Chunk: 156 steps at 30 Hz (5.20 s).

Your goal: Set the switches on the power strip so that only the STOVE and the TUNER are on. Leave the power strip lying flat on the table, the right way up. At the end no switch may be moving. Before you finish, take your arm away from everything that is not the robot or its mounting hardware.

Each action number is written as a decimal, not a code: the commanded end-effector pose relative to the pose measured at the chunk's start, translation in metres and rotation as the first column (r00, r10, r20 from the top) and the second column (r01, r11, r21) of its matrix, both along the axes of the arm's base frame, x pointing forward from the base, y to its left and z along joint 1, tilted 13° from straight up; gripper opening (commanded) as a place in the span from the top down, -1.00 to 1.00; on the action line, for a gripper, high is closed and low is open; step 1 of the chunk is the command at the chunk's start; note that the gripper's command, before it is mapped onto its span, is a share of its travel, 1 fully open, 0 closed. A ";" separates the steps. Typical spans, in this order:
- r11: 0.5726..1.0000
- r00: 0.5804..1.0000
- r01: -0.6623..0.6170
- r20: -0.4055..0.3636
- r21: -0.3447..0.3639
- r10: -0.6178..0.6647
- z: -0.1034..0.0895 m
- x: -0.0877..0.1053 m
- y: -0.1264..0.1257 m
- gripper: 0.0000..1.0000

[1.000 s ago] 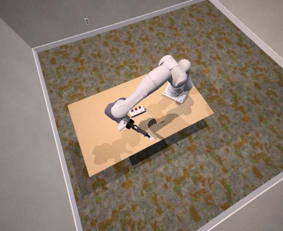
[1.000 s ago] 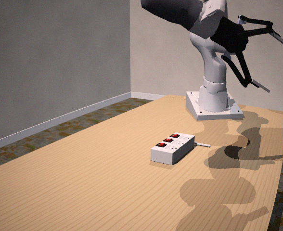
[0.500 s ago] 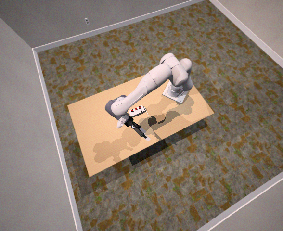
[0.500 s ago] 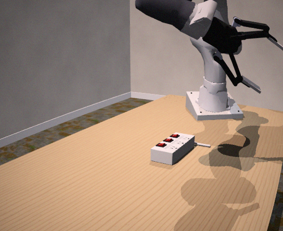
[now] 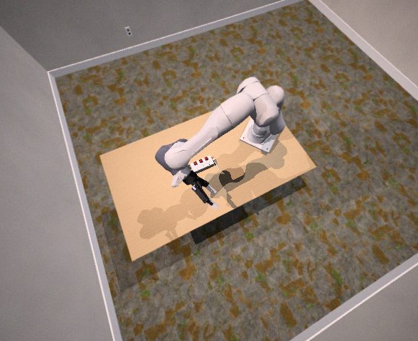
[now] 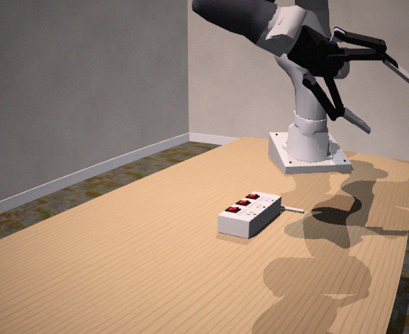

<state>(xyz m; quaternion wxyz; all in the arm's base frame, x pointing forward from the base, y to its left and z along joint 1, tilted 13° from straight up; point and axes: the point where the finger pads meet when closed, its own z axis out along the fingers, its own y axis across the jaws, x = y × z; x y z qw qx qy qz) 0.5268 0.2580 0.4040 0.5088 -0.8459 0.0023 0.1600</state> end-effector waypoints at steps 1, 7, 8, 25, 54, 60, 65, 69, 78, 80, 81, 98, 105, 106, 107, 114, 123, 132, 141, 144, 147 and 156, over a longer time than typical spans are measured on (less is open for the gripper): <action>0.999 0.998 0.032 -0.057 -0.027 -0.033 -0.001 0.001 0.000 -1.00; 0.999 0.998 0.032 -0.057 -0.027 -0.033 -0.001 0.001 0.000 -1.00; 0.999 0.998 0.032 -0.057 -0.027 -0.033 -0.001 0.001 0.000 -1.00; 0.994 0.987 0.085 -0.129 -0.063 -0.093 -0.004 0.002 -0.006 -1.00; 0.985 0.966 0.140 -0.203 -0.104 -0.159 -0.008 0.004 -0.011 -1.00; 0.985 0.966 0.140 -0.203 -0.104 -0.159 -0.008 0.004 -0.011 -1.00; 0.985 0.966 0.140 -0.203 -0.104 -0.159 -0.008 0.004 -0.011 -1.00; 0.969 0.933 0.194 -0.278 -0.151 -0.230 -0.013 0.006 -0.017 -1.00; 0.969 0.933 0.194 -0.278 -0.151 -0.230 -0.013 0.006 -0.017 -1.00; 0.969 0.933 0.194 -0.278 -0.151 -0.230 -0.013 0.006 -0.017 -1.00; 0.969 0.933 0.194 -0.278 -0.151 -0.230 -0.013 0.006 -0.017 -1.00; 0.947 0.885 0.247 -0.351 -0.204 -0.306 -0.018 0.007 -0.024 -1.00; 0.947 0.885 0.247 -0.351 -0.204 -0.306 -0.018 0.007 -0.024 -1.00; 0.947 0.885 0.247 -0.351 -0.204 -0.306 -0.018 0.007 -0.024 -1.00; 0.947 0.885 0.247 -0.351 -0.204 -0.306 -0.018 0.007 -0.024 -1.00; 0.947 0.885 0.247 -0.351 -0.204 -0.306 -0.018 0.007 -0.024 -1.00; 0.919 0.822 0.296 -0.420 -0.261 -0.384 -0.023 0.009 -0.030 -1.00; 0.919 0.822 0.296 -0.420 -0.261 -0.384 -0.023 0.009 -0.030 -1.00; 0.883 0.743 0.341 -0.483 -0.323 -0.463 -0.029 0.010 -0.038 -1.00; 0.883 0.743 0.341 -0.483 -0.323 -0.463 -0.029 0.010 -0.038 -1.00; 0.883 0.743 0.341 -0.483 -0.323 -0.463 -0.029 0.010 -0.038 -1.00; 0.883 0.743 0.341 -0.483 -0.323 -0.463 -0.029 0.010 -0.038 -1.00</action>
